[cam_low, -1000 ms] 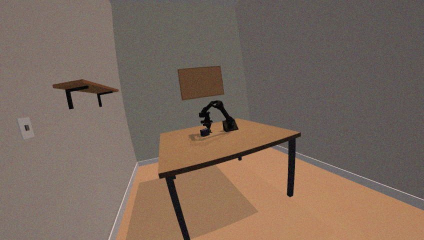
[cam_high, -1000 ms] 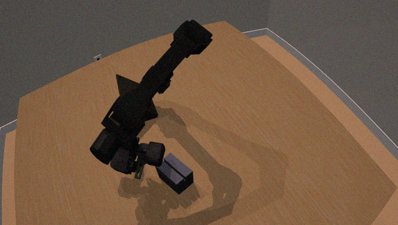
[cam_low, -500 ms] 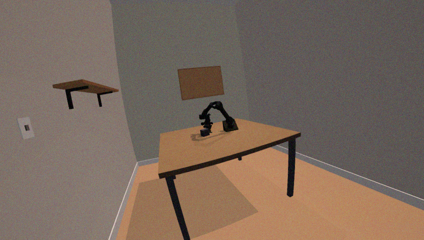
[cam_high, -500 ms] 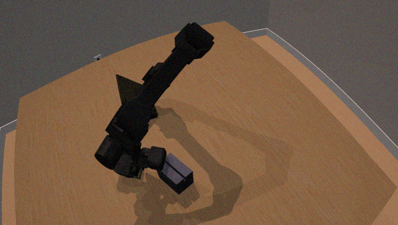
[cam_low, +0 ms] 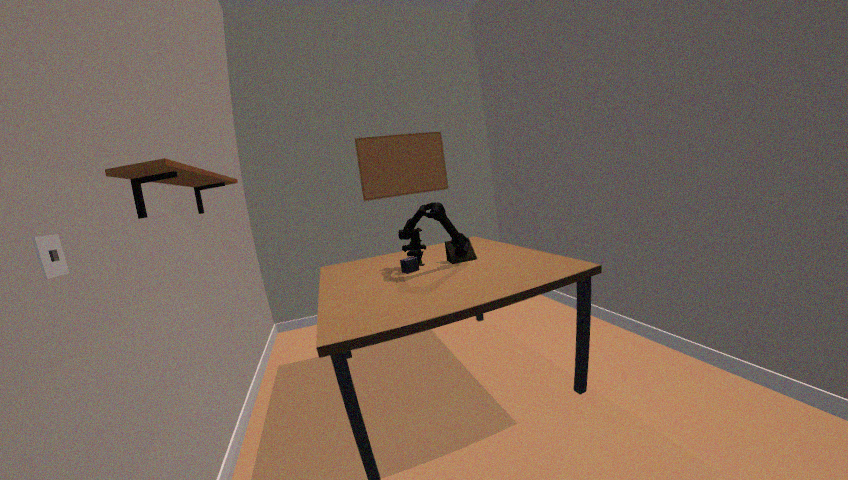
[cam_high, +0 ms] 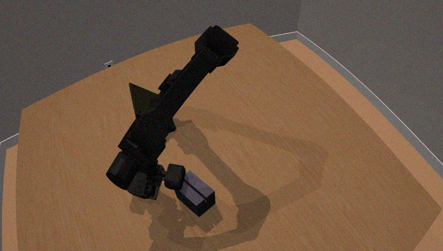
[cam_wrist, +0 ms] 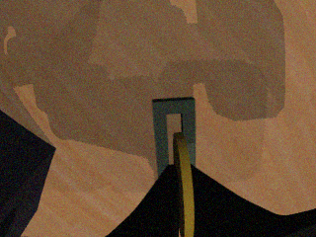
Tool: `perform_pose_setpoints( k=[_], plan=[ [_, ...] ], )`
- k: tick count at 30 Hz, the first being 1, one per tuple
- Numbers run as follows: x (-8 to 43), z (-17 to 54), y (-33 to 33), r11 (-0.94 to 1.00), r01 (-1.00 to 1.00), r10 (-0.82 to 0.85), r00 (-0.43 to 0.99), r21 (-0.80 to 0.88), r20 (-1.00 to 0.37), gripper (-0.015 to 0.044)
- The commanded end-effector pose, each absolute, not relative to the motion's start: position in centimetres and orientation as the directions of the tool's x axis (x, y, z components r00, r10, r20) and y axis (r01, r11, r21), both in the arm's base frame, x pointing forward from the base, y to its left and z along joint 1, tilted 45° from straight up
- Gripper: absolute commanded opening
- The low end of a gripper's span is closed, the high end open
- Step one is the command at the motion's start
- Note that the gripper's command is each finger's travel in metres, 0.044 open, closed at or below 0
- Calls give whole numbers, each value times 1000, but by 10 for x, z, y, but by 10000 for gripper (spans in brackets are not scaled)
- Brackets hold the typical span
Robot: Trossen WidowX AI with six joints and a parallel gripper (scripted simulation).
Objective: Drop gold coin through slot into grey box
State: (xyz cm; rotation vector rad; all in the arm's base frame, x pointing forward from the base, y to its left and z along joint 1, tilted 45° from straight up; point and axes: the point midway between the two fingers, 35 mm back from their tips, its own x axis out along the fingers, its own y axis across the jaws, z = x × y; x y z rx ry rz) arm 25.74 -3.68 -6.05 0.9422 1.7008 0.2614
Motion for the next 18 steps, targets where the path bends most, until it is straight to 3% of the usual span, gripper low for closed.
perform_pose_setpoints(
  k=[1,18],
  plan=[
    [258,-61,-36,654,457,700,-61,603,-712,0],
    [263,-45,-61,665,455,681,-45,592,-731,0]
  ],
)
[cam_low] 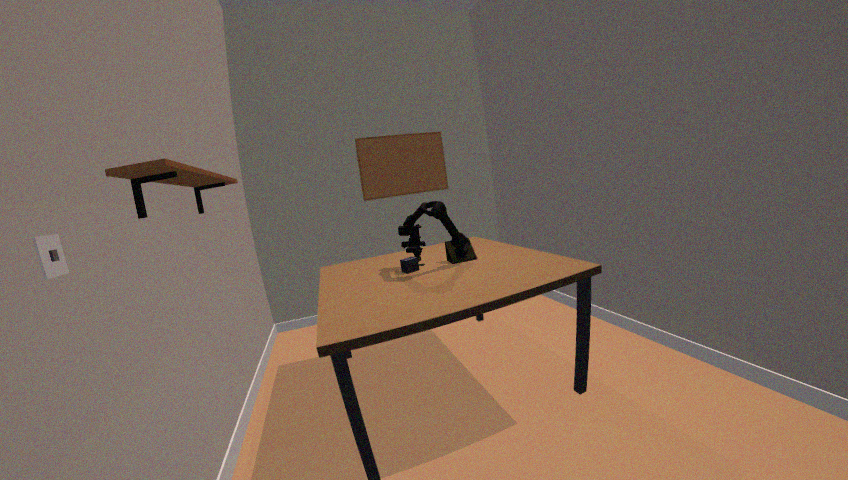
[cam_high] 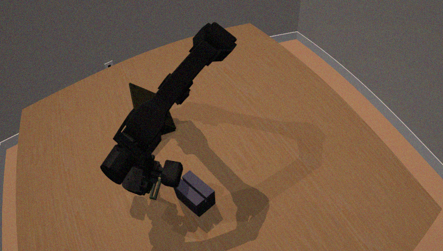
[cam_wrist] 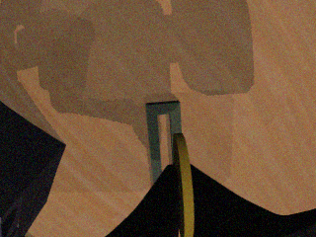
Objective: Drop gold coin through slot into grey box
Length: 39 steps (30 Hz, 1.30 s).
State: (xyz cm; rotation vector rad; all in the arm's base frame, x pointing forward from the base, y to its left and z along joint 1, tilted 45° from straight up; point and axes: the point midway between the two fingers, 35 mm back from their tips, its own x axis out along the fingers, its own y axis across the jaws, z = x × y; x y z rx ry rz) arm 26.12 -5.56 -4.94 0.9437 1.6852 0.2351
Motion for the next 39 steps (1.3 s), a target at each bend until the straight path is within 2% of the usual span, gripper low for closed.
perform_pose_setpoints(
  k=[1,29,39],
  plan=[
    [263,-43,-63,665,455,682,-46,592,-730,0],
    [263,7,-104,657,453,697,-62,603,-714,0],
    [266,8,-102,714,148,697,-62,685,-714,0]
  ],
)
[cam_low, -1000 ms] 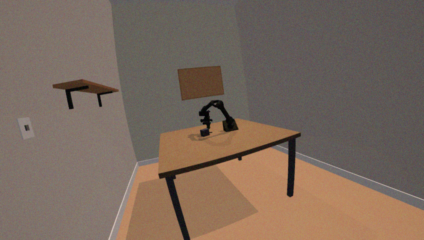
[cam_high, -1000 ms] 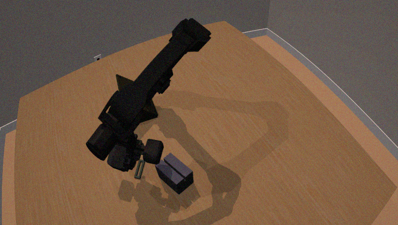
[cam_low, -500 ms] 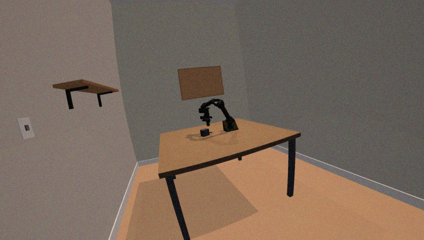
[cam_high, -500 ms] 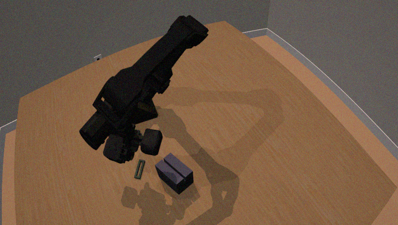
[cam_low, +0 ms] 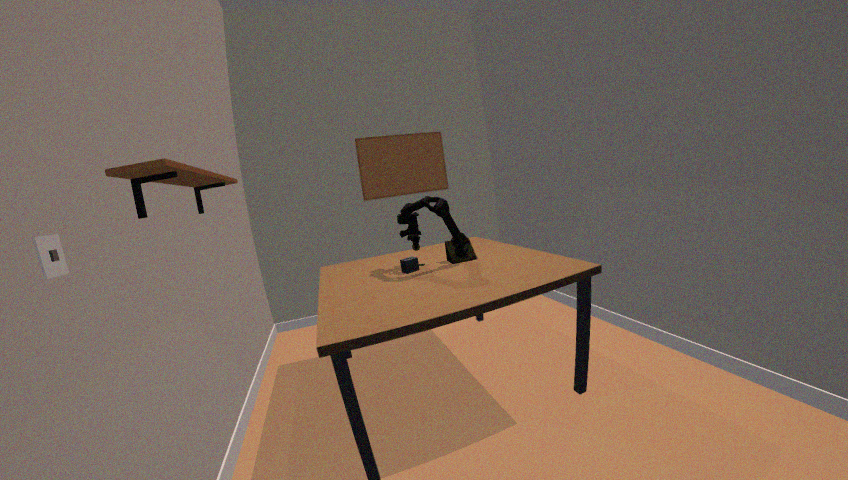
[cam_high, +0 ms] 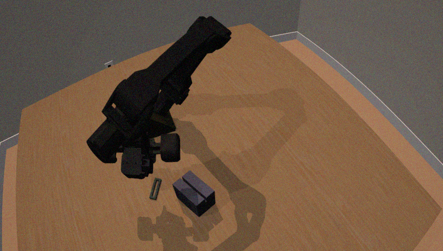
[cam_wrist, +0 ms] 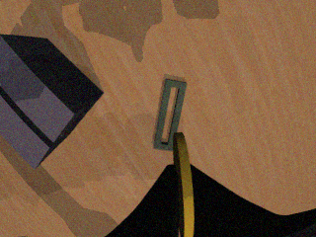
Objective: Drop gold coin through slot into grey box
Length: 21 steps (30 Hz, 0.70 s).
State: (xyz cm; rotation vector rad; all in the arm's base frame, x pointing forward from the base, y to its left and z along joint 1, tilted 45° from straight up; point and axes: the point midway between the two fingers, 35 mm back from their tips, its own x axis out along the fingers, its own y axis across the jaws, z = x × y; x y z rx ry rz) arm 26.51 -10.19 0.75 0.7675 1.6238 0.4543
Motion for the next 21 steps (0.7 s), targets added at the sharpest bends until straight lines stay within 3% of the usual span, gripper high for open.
perform_pose_setpoints(
  k=[1,17,21],
  plan=[
    [266,9,-102,716,113,697,-62,689,-714,0],
    [270,12,-99,629,-425,698,-62,651,-714,0],
    [270,12,-99,610,-472,698,-62,637,-714,0]
  ],
)
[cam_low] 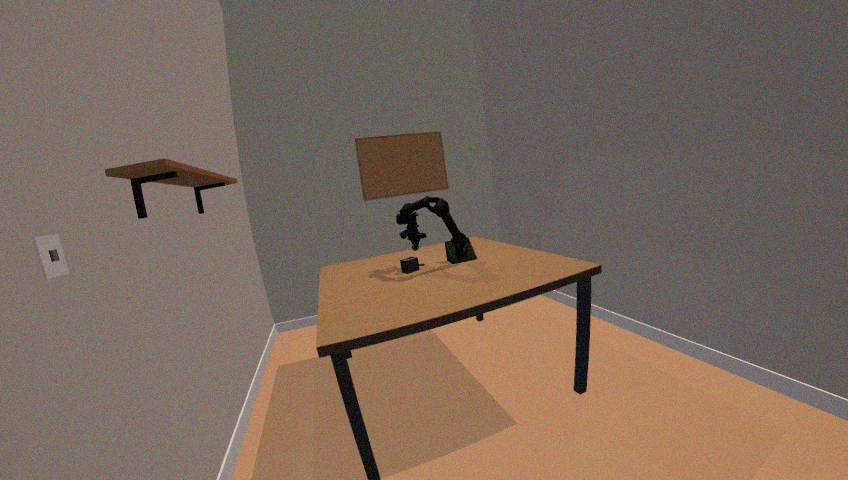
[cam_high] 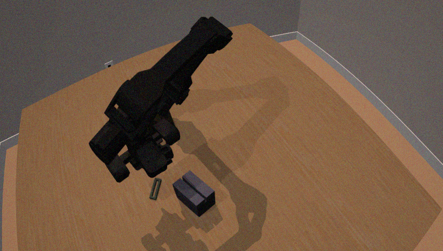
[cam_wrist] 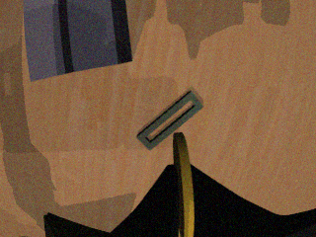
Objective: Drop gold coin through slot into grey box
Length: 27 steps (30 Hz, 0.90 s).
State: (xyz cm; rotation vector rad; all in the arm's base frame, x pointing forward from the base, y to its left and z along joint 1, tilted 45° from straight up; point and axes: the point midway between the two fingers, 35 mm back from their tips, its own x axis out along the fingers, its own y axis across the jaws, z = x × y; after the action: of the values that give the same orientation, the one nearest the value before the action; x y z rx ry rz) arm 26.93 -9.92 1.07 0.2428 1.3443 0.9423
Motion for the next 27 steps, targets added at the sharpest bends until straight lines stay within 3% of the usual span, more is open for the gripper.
perform_pose_setpoints(
  k=[1,27],
  plan=[
    [270,12,-99,610,-472,698,-62,637,-714,0],
    [304,44,-65,613,-472,695,-60,634,-717,0]
  ],
)
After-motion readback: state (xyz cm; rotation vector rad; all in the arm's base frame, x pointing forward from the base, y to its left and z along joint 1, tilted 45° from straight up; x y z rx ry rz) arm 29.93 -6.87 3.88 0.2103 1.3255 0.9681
